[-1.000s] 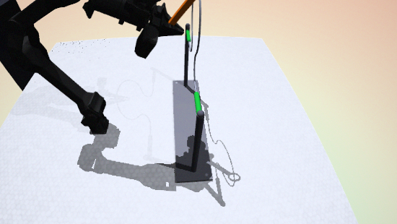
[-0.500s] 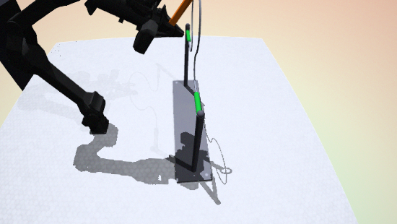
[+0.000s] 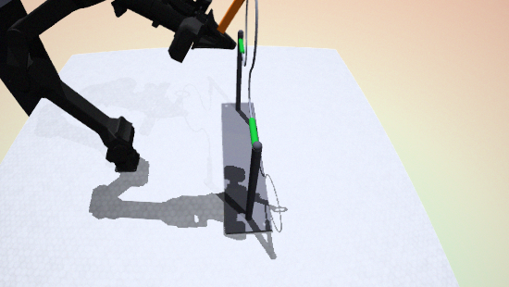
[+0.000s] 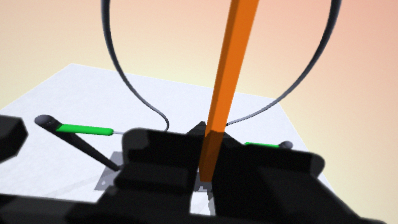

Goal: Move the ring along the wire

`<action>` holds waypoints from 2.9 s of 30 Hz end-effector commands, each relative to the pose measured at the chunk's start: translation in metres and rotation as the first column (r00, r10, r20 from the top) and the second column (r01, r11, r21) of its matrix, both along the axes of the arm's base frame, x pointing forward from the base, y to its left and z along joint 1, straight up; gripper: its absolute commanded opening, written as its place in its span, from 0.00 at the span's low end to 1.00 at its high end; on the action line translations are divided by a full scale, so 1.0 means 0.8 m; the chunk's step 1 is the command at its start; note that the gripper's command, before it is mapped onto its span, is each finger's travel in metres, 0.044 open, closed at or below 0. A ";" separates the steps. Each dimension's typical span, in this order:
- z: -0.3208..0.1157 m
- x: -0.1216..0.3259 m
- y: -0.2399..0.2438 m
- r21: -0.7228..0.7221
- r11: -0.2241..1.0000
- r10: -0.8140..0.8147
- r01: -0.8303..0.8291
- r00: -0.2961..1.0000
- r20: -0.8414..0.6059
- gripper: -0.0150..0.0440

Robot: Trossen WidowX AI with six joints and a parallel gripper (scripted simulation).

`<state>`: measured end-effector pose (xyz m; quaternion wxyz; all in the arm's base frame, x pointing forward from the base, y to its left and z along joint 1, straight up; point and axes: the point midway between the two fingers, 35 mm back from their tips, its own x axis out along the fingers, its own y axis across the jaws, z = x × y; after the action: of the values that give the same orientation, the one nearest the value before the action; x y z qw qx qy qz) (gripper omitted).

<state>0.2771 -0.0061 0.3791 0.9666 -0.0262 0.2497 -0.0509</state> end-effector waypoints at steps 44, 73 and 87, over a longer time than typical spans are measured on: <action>0.005 0.000 -0.018 -0.575 0.817 -0.022 0.029 1.000 0.020 0.00; 0.013 0.000 -0.026 -0.830 0.557 -0.019 0.035 0.999 0.030 0.00; 0.018 0.000 -0.029 -0.915 0.402 -0.016 0.037 0.999 0.034 0.00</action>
<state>0.2783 -0.0280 0.3930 0.8095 -0.5277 0.1746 -0.1889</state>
